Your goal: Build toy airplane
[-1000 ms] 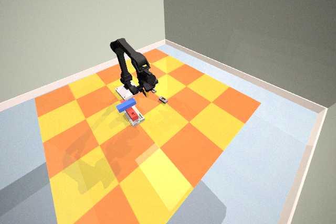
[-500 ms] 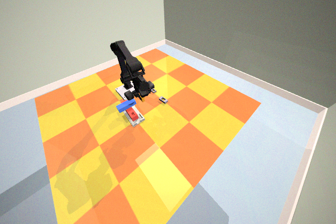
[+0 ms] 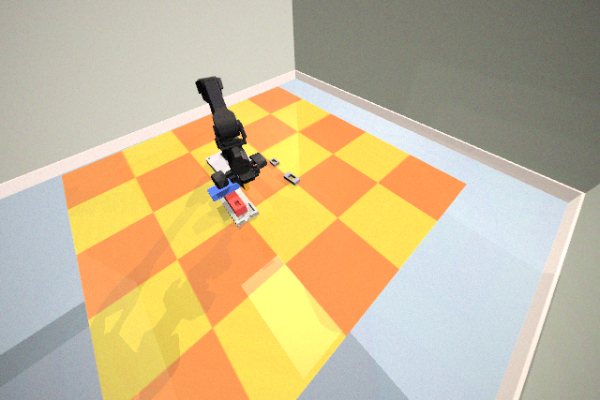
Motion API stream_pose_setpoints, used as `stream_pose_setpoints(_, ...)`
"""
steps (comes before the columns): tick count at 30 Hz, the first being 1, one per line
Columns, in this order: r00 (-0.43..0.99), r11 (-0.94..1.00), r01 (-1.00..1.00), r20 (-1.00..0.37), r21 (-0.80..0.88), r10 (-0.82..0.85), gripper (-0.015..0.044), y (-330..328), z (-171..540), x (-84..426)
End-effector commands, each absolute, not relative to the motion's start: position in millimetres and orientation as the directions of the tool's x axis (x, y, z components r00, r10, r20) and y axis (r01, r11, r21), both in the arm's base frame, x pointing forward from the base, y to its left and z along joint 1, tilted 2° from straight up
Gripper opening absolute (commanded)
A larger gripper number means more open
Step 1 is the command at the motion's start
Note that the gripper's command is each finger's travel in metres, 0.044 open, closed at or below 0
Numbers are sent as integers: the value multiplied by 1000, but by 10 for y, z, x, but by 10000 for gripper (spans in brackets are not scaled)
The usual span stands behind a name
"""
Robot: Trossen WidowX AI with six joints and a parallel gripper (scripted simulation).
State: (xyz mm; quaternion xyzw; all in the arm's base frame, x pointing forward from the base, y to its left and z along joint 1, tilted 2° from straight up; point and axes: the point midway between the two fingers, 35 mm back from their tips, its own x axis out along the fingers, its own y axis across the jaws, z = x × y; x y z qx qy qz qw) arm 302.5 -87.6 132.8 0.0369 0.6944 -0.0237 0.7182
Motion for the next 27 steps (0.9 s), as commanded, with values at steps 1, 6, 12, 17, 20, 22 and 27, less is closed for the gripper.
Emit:
stream_pose_setpoints(1,41,996,80,-999,23,20,0,-992,1312,3046)
stream_pose_setpoints(6,41,997,80,-999,22,19,0,-1150,1278,3040)
stream_pose_setpoints(12,41,997,81,-999,21,18,0,-1341,1237,3021)
stream_pose_setpoints(17,41,997,81,-999,21,18,53,-1388,1227,3013)
stream_pose_setpoints(20,41,997,81,-999,21,18,65,-1388,1227,3013)
stream_pose_setpoints(22,41,997,81,-999,21,18,65,-1388,1227,3013)
stream_pose_setpoints(27,41,997,81,-999,21,18,65,-1388,1227,3013)
